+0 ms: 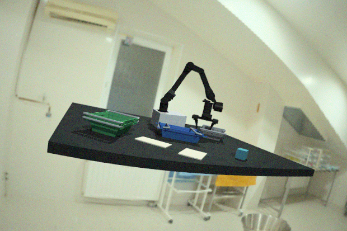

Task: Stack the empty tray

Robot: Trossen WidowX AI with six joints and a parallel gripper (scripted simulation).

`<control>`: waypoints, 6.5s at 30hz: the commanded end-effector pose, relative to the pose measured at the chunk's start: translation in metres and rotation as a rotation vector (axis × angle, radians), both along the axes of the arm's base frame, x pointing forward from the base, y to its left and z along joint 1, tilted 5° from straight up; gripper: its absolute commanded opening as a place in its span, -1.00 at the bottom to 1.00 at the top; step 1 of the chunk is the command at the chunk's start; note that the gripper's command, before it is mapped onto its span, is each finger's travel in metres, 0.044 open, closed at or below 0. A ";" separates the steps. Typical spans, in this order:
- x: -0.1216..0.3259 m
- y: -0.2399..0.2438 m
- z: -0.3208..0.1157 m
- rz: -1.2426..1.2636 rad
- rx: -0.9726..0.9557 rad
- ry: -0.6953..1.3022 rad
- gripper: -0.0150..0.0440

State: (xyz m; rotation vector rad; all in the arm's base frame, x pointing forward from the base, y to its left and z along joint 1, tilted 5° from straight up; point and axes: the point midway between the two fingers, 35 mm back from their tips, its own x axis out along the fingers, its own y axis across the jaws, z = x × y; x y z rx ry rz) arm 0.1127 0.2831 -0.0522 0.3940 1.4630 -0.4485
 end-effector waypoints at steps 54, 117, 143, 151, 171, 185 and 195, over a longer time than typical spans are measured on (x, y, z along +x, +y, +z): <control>0.001 -0.003 -0.015 0.003 -0.002 0.002 -0.46; 0.003 0.035 0.155 0.003 0.002 0.002 -0.49; 0.045 0.015 0.159 -0.146 0.012 -0.005 -0.49; 0.073 -0.002 0.161 -0.249 0.019 -0.010 -0.49; 0.133 -0.055 0.168 -0.507 0.034 -0.026 -0.49; 0.166 -0.100 0.172 -0.688 0.042 -0.039 -0.49; 0.185 -0.135 0.176 -0.817 0.048 -0.050 -0.49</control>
